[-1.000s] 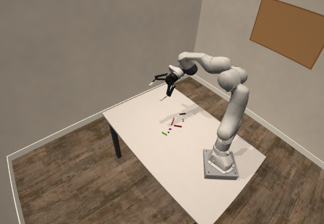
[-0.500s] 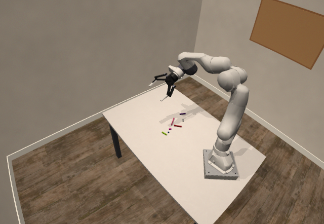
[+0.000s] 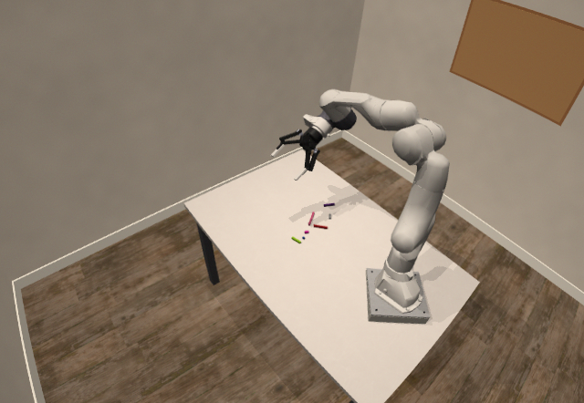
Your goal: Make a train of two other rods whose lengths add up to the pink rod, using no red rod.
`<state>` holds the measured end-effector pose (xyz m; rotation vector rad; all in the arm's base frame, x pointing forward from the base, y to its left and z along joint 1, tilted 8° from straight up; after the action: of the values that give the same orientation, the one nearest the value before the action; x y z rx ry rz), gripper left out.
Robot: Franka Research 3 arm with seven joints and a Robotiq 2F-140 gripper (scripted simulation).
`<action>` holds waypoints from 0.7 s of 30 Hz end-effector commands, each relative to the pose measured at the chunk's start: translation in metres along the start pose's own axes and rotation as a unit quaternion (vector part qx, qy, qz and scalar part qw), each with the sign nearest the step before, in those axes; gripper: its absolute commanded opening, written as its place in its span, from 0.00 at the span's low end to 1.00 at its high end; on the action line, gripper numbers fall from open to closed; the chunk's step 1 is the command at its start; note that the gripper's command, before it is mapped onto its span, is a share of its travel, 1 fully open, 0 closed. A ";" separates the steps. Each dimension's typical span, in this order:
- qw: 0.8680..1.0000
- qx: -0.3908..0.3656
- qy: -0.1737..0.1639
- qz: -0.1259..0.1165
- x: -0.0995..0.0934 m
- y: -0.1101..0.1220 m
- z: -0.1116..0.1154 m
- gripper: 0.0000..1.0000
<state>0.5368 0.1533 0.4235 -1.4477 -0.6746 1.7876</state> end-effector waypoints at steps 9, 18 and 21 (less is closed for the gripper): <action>1.000 0.020 -0.004 0.007 0.001 0.001 0.001 1.00; 0.997 0.037 0.002 0.069 -0.015 0.004 0.001 1.00; 0.997 0.037 0.002 0.069 -0.015 0.004 0.001 1.00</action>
<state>0.5379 0.1398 0.4310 -1.5046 -0.5743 1.8653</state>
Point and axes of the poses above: the point where the finger pads meet when closed, its own x axis out along the fingers, its own y axis across the jaws, z = x × y, the point moved 10 cm from there along -x, back along the fingers, and after that the axes turned 11 degrees about -x, right-handed, at the moved point
